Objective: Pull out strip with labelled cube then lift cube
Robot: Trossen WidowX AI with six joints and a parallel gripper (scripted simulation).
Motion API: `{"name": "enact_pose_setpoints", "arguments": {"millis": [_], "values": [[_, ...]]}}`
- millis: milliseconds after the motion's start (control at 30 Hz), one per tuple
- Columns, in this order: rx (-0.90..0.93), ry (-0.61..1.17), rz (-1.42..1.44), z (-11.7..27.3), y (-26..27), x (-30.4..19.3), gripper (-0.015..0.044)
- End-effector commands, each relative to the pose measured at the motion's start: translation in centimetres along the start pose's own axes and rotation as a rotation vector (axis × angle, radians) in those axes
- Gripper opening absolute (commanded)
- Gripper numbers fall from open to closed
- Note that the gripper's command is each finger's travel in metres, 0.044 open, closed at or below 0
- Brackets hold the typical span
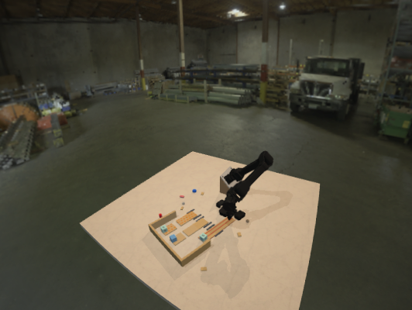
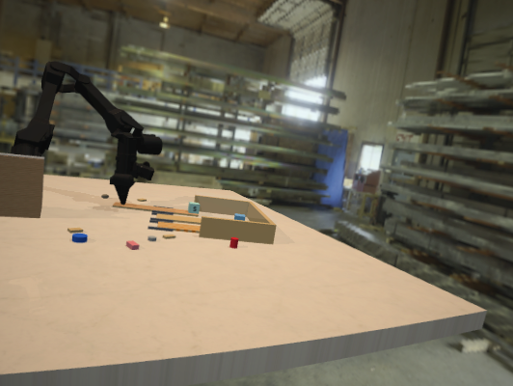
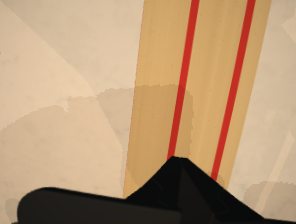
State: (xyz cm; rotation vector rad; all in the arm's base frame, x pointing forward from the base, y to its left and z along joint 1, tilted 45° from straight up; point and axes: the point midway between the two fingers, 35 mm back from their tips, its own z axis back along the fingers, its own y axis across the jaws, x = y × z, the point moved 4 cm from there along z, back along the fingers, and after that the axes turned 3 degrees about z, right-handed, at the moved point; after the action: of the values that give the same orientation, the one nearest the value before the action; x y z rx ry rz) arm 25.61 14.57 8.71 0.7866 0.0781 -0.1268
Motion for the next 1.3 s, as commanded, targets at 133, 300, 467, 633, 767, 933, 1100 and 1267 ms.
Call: {"name": "enact_pose_setpoints", "arguments": {"millis": [133, 300, 467, 633, 767, 933, 1100, 1267], "values": [[-0.006, 0.035, -0.003, -0.6, 0.0, -2.0, 0.0], [-0.005, 0.035, -0.003, -0.6, 0.0, -2.6, 0.0], [-0.005, 0.036, -0.004, -0.6, 0.0, -3.3, 0.0], [-0.005, 0.036, -0.004, -0.6, 0.0, -3.9, 0.0], [-0.005, 0.036, -0.004, -0.6, 0.1, -4.4, 0.0], [-0.005, 0.036, -0.004, -0.5, 0.1, -4.9, 0.0], [-0.005, 0.036, -0.004, -0.5, 0.1, -5.0, 0.0], [-0.005, 0.036, -0.004, -0.5, 0.1, -5.0, 0.0]]}}
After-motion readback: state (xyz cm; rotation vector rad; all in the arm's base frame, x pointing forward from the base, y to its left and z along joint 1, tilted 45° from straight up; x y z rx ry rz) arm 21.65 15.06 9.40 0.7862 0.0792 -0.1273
